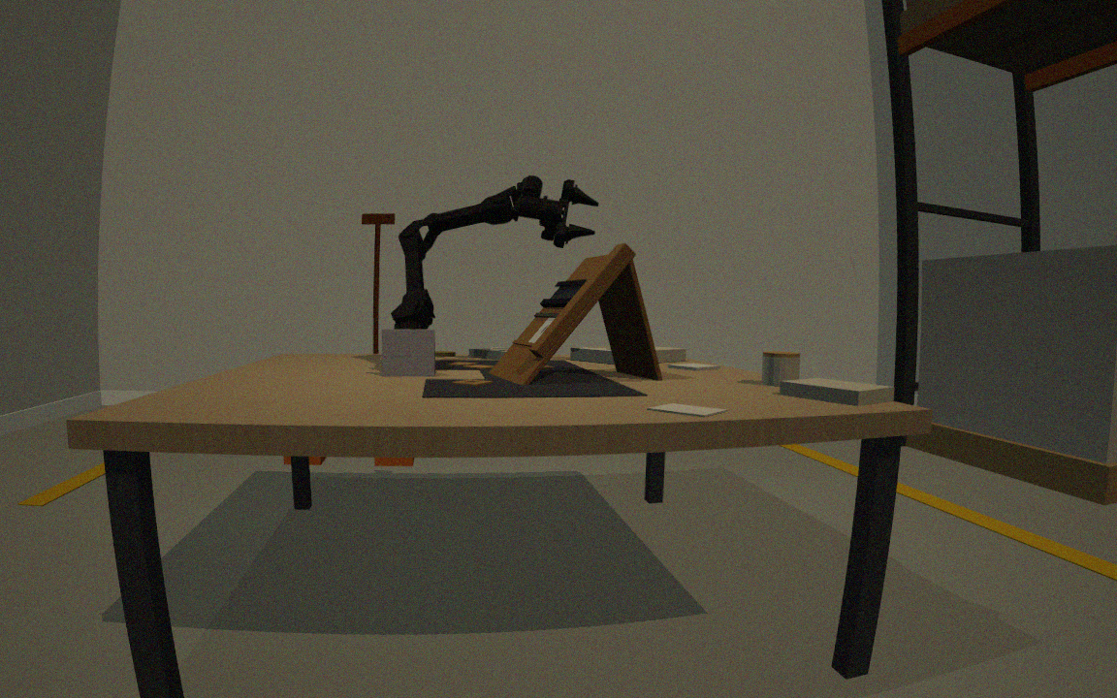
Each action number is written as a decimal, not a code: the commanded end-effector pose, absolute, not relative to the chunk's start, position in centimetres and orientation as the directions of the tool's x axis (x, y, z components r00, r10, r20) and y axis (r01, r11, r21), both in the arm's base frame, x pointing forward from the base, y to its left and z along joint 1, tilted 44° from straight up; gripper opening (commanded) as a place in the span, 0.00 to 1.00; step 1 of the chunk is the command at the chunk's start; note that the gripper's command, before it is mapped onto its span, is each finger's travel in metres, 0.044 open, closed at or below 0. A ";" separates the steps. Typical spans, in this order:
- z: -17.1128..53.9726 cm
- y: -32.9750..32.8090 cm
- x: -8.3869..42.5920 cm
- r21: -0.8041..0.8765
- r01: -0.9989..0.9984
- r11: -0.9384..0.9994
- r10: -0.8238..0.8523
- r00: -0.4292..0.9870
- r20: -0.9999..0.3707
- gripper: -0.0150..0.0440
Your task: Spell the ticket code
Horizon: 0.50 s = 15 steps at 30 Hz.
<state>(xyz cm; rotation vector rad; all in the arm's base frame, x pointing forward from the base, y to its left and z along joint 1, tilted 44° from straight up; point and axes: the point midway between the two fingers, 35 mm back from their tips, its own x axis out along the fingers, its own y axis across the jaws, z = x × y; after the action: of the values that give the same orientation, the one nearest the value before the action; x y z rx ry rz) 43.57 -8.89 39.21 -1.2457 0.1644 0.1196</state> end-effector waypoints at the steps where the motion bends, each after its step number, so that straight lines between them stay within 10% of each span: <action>1: 33.3 -13.0 43.9 -0.884 -0.302 0.358 -0.026 0.943 -0.332 1.00; 15: 16.8 -21.7 38.9 -0.569 -0.555 0.607 0.064 0.748 -0.661 1.00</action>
<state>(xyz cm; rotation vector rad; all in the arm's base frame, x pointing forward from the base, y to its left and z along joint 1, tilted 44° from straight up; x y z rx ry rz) 40.85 -20.37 20.63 -0.9629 0.5790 0.3318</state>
